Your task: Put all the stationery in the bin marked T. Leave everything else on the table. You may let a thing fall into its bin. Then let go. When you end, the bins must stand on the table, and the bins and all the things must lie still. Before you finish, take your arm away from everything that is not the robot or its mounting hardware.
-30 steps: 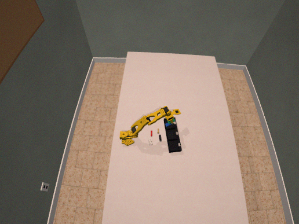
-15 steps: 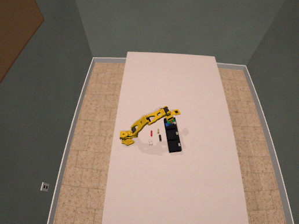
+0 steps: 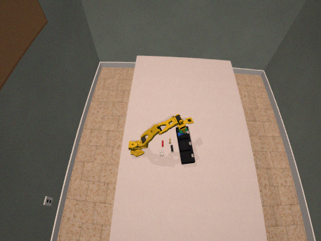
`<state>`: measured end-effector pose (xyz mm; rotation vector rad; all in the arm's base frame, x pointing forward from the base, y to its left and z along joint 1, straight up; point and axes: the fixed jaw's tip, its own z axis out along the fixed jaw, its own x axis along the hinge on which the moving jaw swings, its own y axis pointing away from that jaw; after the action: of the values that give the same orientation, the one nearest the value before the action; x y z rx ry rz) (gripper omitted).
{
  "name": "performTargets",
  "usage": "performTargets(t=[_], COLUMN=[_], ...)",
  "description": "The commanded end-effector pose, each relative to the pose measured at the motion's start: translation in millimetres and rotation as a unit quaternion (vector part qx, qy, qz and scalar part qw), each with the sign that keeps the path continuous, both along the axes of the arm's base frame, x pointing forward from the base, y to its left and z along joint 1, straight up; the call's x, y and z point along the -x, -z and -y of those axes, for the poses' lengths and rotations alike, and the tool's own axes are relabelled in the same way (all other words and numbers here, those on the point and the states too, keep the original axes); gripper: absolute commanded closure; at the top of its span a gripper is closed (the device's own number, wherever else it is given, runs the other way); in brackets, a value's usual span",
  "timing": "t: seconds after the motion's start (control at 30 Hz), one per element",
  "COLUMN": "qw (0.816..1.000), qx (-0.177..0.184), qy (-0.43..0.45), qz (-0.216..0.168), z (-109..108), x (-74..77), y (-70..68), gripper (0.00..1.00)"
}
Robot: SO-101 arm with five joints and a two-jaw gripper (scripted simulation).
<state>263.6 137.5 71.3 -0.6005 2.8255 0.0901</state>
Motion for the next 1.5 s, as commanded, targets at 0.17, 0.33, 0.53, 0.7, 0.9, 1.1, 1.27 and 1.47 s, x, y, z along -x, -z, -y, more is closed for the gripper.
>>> performTargets(t=[0.17, 0.33, 0.53, 0.7, 0.9, 1.1, 1.27, 1.47], qw=[1.0, 1.0, 1.0, 1.0, 0.999, 0.998, 0.996, 0.995], qx=[-0.009, -0.009, -0.009, -0.011, -0.017, -0.031, -0.043, -0.048], qy=[-0.001, -0.001, -0.001, -0.001, -0.001, -0.001, 0.0, 0.0], qz=[0.014, 0.014, 0.014, 0.018, 0.03, 0.059, 0.081, 0.091], z=[-3, -3, -3, -3, -3, -3, -3, -2], x=[0.3, 0.3, 0.3, 0.4, 0.2, 0.4, 1.4, 2.1], y=[-9.7, -9.7, -9.7, -12.7, -20.9, -39.7, -54.3, -61.0], gripper=[0.72, 0.69, 0.68, 0.68, 0.68, 0.68, 0.68, 0.68])
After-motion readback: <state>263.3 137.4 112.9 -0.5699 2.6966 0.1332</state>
